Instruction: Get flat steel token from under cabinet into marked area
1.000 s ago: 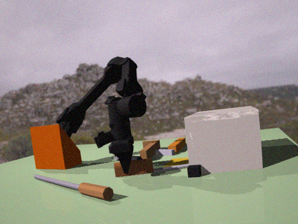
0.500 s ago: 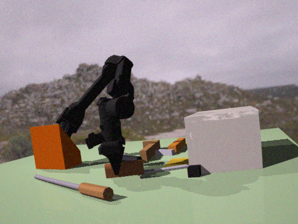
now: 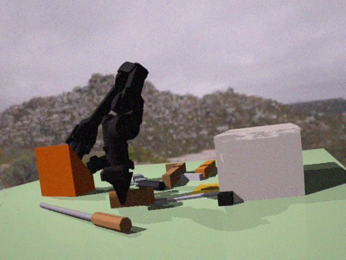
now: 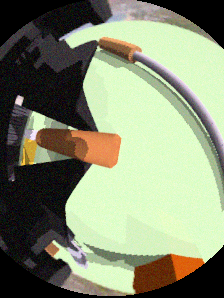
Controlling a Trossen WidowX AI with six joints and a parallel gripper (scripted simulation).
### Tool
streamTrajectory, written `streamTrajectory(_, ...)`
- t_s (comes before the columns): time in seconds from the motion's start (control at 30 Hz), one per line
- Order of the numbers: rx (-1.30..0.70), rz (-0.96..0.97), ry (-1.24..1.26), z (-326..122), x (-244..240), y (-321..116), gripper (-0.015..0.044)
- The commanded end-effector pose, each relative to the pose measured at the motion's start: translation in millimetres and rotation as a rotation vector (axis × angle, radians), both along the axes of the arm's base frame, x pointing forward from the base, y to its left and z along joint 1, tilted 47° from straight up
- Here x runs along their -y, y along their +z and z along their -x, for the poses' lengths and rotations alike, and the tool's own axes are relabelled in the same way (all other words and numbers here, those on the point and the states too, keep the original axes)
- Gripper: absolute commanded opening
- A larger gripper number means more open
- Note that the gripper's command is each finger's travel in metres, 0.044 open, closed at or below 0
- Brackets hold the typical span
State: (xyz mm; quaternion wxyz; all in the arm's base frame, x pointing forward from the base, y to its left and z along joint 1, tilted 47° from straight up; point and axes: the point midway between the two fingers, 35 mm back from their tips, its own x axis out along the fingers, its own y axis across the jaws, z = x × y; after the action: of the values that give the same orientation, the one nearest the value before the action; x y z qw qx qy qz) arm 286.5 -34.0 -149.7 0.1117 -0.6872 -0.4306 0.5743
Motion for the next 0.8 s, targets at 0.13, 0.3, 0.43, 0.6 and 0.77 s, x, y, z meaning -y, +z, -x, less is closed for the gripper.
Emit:
streamTrajectory(0.13,-0.004,-0.004,-0.002,18.2,6.6,-7.2,0.0000)
streamTrajectory(0.3,-0.004,-0.003,-0.002,26.4,10.4,-10.7,0.0000)
streamTrajectory(0.43,-0.005,-0.003,-0.002,32.7,13.3,-13.4,0.0000)
streamTrajectory(0.6,-0.005,-0.003,-0.002,37.7,16.3,-16.2,0.0000)
streamTrajectory(0.77,-0.007,0.001,-0.005,33.5,15.2,-13.6,0.0000)
